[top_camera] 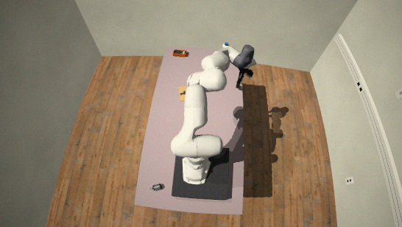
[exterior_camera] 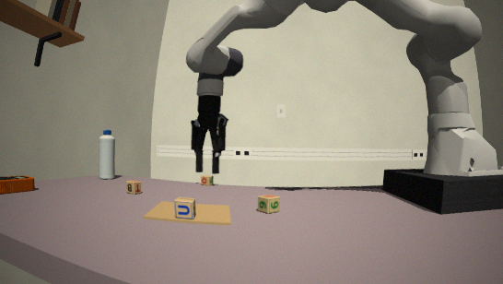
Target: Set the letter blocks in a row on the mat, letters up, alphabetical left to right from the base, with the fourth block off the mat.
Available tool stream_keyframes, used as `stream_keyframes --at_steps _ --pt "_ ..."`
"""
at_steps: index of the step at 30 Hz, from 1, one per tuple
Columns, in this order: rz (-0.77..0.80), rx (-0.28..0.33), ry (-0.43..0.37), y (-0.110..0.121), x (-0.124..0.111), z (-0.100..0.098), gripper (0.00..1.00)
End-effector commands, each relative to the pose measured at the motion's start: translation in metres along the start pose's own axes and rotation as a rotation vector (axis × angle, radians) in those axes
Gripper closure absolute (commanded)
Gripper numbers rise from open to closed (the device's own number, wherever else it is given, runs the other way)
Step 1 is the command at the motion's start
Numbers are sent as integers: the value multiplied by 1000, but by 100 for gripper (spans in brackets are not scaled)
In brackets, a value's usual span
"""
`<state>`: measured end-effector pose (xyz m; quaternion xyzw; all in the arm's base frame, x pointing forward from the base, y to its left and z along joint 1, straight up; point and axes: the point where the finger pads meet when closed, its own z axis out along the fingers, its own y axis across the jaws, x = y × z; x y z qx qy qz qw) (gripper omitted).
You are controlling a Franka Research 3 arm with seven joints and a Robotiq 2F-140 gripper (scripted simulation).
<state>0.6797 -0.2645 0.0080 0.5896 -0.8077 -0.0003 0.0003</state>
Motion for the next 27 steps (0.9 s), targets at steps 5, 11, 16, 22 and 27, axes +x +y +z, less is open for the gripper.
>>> stream_keyframes --at_steps 5,11,16,22,27 --pt "-3 2 0 -1 -1 -1 54" --pt "-3 2 0 -1 -1 1 54" --pt "-3 2 0 -1 -1 7 54" --pt "-3 2 0 -1 -1 16 54" --pt "-3 2 0 -1 -1 27 54"
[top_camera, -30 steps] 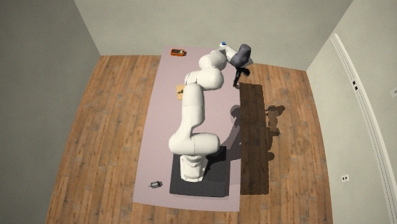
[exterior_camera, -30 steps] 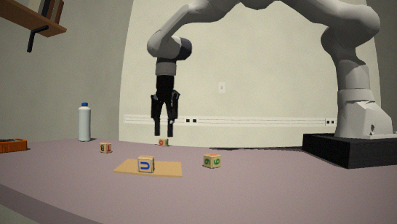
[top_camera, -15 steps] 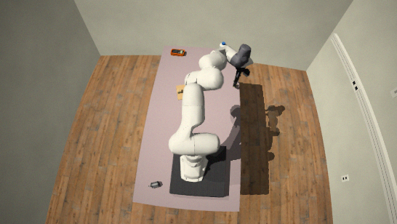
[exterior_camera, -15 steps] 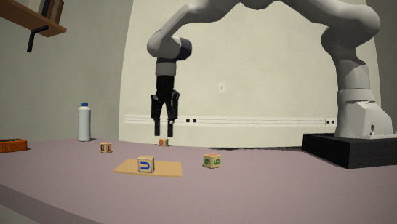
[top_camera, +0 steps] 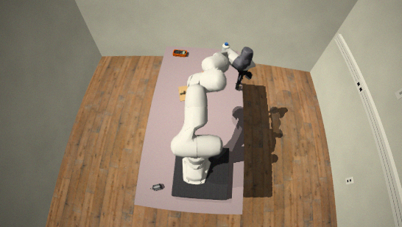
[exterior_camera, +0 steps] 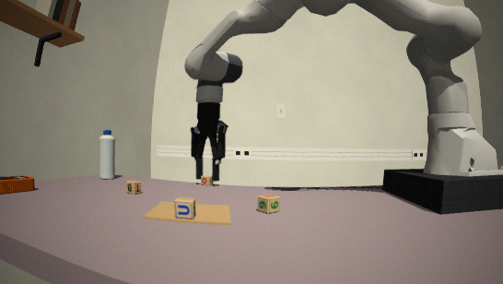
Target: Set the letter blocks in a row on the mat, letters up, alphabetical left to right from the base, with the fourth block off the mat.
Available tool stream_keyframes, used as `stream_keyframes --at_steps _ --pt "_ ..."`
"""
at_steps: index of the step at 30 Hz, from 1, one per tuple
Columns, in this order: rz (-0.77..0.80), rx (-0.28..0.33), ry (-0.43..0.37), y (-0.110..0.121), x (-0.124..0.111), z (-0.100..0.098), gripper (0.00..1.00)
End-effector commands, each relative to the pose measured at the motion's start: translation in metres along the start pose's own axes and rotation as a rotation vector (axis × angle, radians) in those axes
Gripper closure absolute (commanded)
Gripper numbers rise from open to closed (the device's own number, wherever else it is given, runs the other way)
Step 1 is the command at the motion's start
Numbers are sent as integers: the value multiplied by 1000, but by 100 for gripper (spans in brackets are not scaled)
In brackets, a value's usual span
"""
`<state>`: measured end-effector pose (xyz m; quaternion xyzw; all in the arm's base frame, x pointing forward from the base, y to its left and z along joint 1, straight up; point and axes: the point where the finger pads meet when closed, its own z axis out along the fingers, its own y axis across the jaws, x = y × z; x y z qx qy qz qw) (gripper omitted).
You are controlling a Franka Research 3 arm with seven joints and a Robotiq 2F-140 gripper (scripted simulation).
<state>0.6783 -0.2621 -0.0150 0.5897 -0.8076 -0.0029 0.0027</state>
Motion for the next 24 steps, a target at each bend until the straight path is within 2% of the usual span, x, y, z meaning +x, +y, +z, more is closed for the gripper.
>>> stream_keyframes --at_steps 1,7,24 --pt "-3 9 -1 -3 1 6 54" --pt "-3 9 -1 -3 1 13 54" --pt "-3 9 -1 -3 1 14 54"
